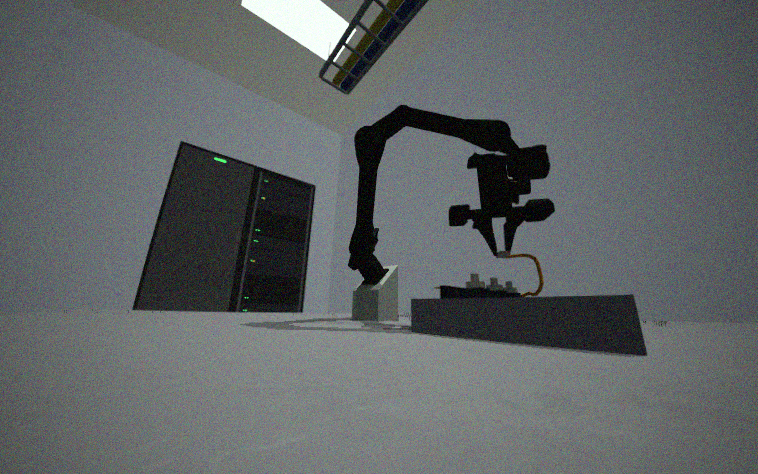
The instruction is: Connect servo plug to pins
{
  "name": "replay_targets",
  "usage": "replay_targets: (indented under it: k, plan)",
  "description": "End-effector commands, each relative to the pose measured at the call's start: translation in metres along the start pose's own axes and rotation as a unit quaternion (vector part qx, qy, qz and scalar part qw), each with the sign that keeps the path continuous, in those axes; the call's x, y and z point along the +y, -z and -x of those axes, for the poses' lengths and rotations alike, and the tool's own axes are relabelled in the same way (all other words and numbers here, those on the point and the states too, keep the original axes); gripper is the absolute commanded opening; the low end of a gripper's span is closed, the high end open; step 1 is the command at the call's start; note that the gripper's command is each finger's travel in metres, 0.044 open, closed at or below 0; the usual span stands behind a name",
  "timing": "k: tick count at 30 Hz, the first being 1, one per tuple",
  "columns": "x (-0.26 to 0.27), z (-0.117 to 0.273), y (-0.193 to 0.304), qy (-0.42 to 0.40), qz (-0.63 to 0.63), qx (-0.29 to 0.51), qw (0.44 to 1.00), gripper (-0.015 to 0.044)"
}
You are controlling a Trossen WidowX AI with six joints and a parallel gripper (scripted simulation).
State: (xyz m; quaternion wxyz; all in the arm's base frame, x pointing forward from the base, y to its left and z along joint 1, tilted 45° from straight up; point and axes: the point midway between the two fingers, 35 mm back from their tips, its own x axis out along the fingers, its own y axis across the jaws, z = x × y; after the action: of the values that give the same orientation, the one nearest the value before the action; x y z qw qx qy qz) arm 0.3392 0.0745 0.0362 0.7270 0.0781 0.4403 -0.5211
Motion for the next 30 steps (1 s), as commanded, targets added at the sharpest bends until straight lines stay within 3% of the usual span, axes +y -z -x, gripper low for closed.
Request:
replay_targets:
  k: [1,30]
  plan:
    - [-0.020,0.001,-0.004,0.000,0.058,-0.003,0.998,0.0000]
    - [-0.146,-0.015,-0.003,0.004,0.406,-0.002,0.914,0.0000]
